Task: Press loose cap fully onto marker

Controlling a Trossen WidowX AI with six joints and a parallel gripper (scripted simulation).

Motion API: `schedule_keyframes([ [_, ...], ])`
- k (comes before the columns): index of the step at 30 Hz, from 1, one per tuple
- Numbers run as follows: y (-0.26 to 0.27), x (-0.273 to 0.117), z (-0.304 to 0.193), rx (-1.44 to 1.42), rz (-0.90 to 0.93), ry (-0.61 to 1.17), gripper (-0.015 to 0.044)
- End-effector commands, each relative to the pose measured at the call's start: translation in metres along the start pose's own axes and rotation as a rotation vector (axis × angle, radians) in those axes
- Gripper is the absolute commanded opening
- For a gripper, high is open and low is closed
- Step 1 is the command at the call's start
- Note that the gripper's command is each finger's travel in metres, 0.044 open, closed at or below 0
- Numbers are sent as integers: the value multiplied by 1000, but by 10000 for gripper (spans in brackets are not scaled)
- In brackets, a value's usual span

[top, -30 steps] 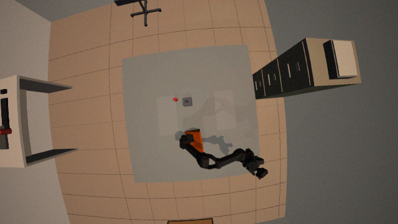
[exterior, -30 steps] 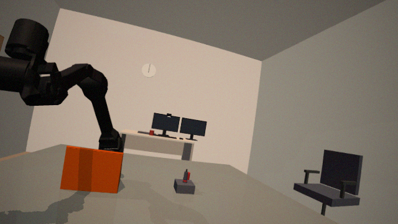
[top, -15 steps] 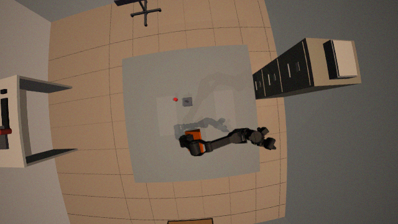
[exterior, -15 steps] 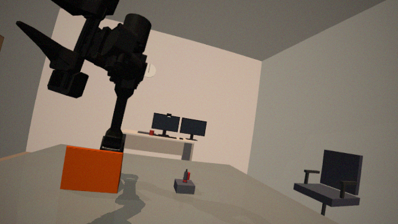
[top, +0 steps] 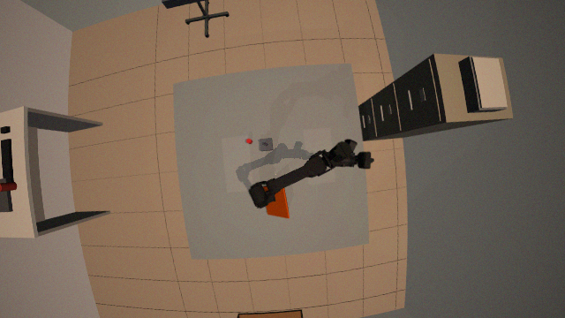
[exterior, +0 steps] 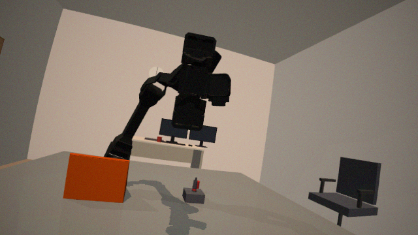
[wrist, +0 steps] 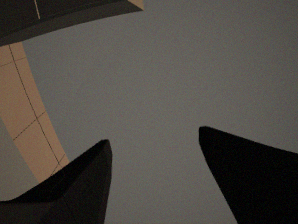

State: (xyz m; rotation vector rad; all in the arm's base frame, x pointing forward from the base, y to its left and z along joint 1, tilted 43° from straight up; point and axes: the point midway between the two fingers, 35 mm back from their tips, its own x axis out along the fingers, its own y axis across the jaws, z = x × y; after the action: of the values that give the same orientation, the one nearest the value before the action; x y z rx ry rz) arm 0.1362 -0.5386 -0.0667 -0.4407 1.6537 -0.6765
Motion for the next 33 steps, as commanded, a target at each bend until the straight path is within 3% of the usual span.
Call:
schedule_keyframes([
  [1, 22, -31, 44, 23, 100, -111, 246],
  [9, 93, -130, 126, 45, 399, -306, 246],
  [18, 151, -213, 158, 68, 658, -353, 246],
  [25, 215, -320, 164, 112, 983, -273, 246],
  [33, 274, -444, 135, 154, 1304, -20, 246],
])
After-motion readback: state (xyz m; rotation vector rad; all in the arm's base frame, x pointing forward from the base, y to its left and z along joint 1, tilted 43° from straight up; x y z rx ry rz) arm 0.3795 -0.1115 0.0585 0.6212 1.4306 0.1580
